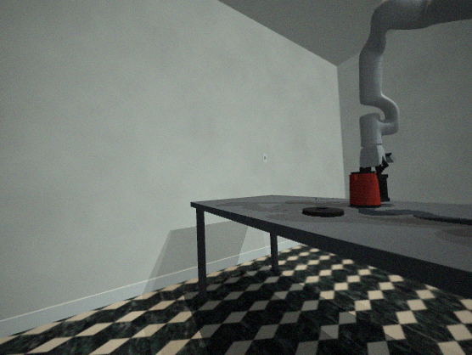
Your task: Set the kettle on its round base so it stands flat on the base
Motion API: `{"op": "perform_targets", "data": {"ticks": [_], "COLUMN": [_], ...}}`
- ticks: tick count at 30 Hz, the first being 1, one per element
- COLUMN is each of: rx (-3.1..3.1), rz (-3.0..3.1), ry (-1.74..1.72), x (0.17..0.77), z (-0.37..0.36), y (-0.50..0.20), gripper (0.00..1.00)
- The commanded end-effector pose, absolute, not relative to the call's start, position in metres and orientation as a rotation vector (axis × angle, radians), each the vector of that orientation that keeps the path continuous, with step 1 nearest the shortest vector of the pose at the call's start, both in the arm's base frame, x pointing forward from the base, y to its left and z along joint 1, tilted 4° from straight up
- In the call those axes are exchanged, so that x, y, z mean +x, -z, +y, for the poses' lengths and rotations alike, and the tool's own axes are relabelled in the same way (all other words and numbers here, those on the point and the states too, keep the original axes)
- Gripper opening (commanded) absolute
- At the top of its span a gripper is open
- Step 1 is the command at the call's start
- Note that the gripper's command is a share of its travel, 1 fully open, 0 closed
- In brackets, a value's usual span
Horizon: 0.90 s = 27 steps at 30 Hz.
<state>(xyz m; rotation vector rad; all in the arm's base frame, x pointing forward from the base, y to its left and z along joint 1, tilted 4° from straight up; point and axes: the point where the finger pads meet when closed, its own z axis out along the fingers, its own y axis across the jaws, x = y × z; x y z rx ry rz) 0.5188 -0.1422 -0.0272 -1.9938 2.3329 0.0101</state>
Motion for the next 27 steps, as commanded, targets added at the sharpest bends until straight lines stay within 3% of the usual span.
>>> {"op": "perform_targets", "data": {"ticks": [1,27], "rx": [-1.993,-1.993], "rz": [2.332,2.332], "ry": [-0.008,-0.008], "x": [0.5197,0.5194], "z": [-0.1425,-0.1427], "y": [0.0265,0.0213], "gripper": [0.00,0.00]}}
